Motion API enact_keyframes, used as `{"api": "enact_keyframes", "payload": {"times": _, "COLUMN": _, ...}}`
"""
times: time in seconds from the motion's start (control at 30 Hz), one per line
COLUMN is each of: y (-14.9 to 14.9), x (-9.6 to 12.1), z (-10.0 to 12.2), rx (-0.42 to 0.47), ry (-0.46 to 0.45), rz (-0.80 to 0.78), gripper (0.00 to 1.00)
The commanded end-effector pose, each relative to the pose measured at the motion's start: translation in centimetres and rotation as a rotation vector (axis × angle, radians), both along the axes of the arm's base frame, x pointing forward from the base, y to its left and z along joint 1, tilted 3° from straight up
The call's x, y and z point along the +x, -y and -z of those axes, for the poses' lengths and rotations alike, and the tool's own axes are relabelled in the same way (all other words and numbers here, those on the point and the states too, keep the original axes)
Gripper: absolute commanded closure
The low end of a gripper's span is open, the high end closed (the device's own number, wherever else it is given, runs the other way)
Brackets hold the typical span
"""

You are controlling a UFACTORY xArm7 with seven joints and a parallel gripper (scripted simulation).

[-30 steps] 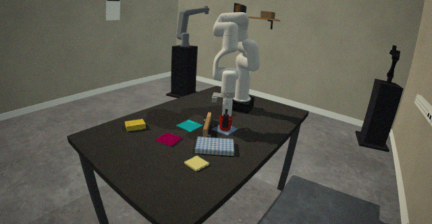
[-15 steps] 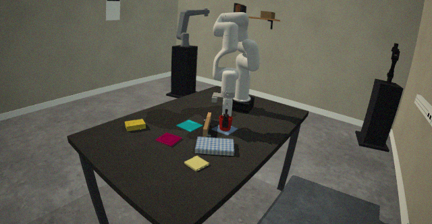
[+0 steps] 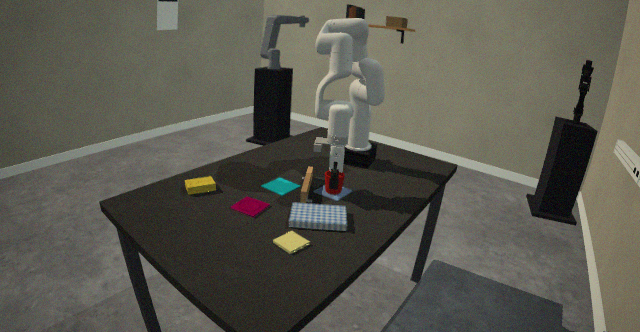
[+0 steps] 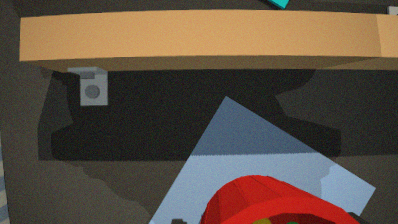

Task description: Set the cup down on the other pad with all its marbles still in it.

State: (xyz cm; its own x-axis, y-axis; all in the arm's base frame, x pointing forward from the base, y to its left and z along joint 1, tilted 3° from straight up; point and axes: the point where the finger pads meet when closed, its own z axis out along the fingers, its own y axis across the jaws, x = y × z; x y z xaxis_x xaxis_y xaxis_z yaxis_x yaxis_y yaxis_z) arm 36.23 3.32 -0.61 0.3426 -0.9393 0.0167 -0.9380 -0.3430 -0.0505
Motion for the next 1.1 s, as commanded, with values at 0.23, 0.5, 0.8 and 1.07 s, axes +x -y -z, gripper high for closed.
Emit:
{"api": "enact_keyframes", "payload": {"times": 0.23, "y": 0.00, "x": 0.13, "z": -0.08, "rx": 0.000, "ry": 0.003, "rz": 0.000, "gripper": 0.15}}
{"api": "enact_keyframes", "payload": {"times": 0.5, "y": 0.00, "x": 0.13, "z": -0.08, "rx": 0.000, "ry": 0.003, "rz": 0.000, "gripper": 0.15}}
{"api": "enact_keyframes", "payload": {"times": 0.8, "y": 0.00, "x": 0.13, "z": -0.08, "rx": 0.000, "ry": 0.003, "rz": 0.000, "gripper": 0.15}}
{"api": "enact_keyframes", "payload": {"times": 1.07, "y": 0.00, "x": 0.13, "z": -0.08, "rx": 0.000, "ry": 0.003, "rz": 0.000, "gripper": 0.15}}
